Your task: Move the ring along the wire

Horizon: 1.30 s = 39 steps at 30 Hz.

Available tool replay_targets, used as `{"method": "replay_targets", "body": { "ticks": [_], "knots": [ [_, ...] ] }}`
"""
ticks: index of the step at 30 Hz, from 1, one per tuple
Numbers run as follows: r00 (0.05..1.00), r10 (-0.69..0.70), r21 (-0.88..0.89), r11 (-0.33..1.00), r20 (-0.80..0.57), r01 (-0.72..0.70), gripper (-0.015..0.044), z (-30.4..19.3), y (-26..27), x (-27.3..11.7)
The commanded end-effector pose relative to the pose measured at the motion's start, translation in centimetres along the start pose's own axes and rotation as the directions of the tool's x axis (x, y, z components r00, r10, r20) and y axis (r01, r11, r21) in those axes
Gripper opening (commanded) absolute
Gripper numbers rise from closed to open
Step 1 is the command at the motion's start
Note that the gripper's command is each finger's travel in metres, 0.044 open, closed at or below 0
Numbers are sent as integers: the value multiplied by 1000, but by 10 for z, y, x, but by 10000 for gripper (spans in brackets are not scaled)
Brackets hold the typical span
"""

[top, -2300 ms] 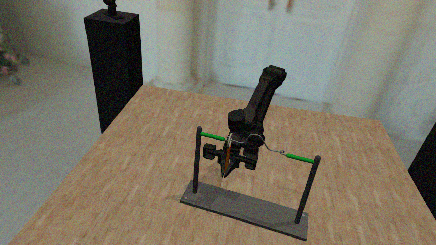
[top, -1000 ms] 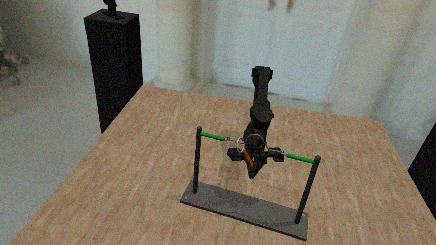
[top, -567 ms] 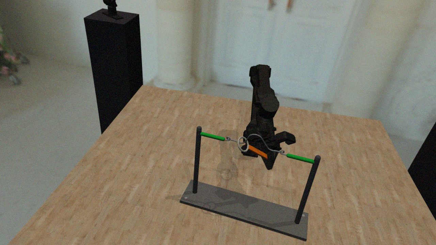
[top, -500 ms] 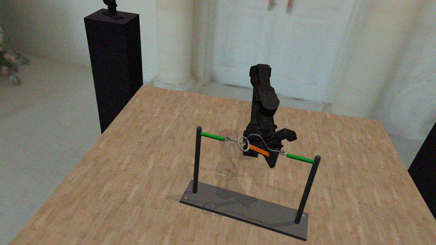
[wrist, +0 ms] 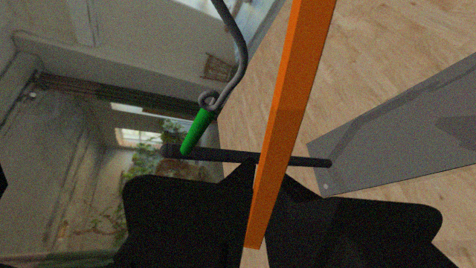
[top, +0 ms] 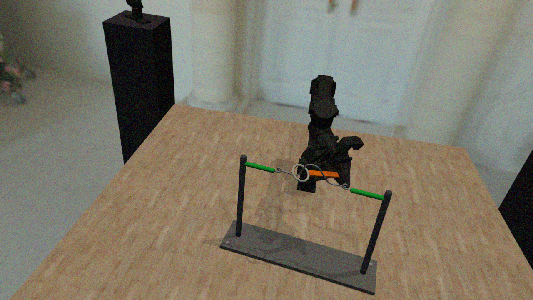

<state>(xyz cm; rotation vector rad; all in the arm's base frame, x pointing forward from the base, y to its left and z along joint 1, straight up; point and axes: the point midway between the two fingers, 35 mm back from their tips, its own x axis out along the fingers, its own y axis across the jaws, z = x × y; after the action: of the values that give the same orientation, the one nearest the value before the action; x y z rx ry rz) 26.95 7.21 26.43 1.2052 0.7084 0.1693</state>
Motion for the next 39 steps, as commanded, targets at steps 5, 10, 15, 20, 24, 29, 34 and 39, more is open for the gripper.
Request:
{"method": "replay_targets", "body": {
  "ticks": [5,10,15,20,24,29,34,39],
  "knots": [
    [999,52,38,998,-11,-52,-150,1,17,-3],
    [999,49,27,998,-10,-49,-150,1,19,-3],
    [1000,27,-9,1000,-10,-27,-150,1,19,-3],
    [1000,-13,-66,998,-11,12,-150,2,16,-4],
    [998,-68,-143,987,-8,66,-150,3,9,-5],
    [988,-153,-260,954,4,149,-150,5,-2,-7],
    [970,-242,-382,894,28,235,-150,10,-14,-10],
    [943,-326,-496,810,64,313,-150,16,-26,-15]
  ]
}}
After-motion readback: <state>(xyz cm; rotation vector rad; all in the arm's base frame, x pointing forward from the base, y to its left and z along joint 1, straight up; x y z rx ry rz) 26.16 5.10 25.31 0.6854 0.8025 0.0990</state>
